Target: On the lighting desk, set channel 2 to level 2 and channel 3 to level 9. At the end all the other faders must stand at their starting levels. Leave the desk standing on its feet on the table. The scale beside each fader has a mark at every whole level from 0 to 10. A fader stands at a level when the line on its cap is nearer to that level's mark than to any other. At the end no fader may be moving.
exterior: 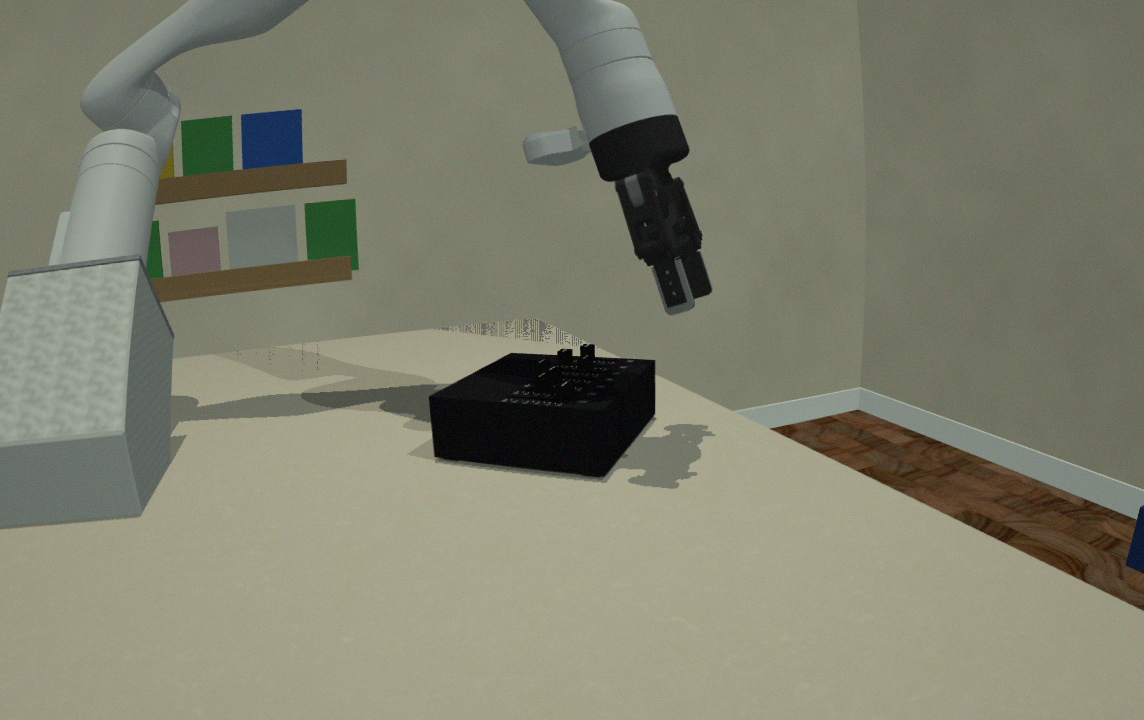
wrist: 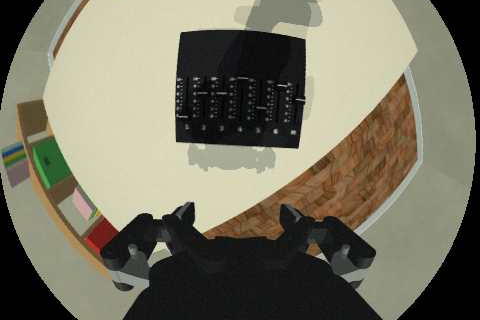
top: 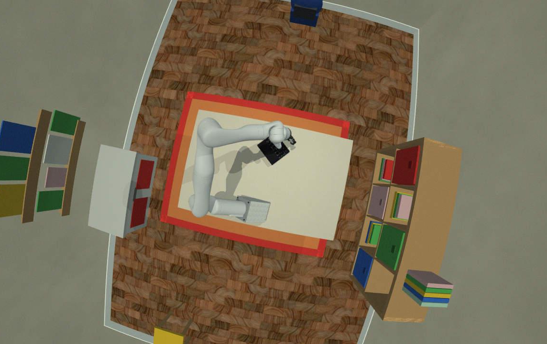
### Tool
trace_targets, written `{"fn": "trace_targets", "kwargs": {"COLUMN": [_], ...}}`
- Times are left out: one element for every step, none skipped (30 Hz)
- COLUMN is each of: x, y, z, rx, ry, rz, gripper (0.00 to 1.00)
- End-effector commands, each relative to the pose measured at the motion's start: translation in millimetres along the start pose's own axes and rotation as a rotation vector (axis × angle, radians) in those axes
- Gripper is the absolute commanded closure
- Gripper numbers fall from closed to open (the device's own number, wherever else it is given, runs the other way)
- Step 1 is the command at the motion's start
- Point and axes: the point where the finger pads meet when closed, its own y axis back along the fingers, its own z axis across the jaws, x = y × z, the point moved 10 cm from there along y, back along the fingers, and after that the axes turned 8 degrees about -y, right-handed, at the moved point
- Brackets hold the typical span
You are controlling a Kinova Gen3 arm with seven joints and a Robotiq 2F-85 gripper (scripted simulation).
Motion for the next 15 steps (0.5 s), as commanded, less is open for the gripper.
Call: {"fn": "trace_targets", "kwargs": {"x": [-0.9, -1.2, -1.5, -1.7, -1.9, -2.0, -2.1, -2.2, -2.2, -2.2, -2.2, -2.2, -2.2, -2.2, -2.2], "y": [-0.9, -1.1, -1.3, -1.4, -1.5, -1.6, -1.7, -1.7, -1.7, -1.8, -1.8, -1.8, -1.8, -1.8, -1.8], "z": [0.7, 0.6, 0.6, 0.6, 0.5, 0.5, 0.5, 0.5, 0.5, 0.5, 0.5, 0.5, 0.5, 0.5, 0.5], "rx": [0.003, 0.004, 0.004, 0.005, 0.005, 0.005, 0.005, 0.005, 0.005, 0.005, 0.005, 0.005, 0.005, 0.005, 0.005], "ry": [-0.017, -0.025, -0.031, -0.037, -0.041, -0.044, -0.047, -0.048, -0.049, -0.050, -0.050, -0.050, -0.050, -0.050, -0.050], "rz": [-0.005, -0.006, -0.008, -0.009, -0.010, -0.010, -0.011, -0.011, -0.011, -0.012, -0.012, -0.012, -0.012, -0.012, -0.012], "gripper": [0.00, 0.00, 0.00, 0.00, 0.00, 0.00, 0.00, 0.00, 0.00, 0.00, 0.00, 0.00, 0.00, 0.00, 0.00]}}
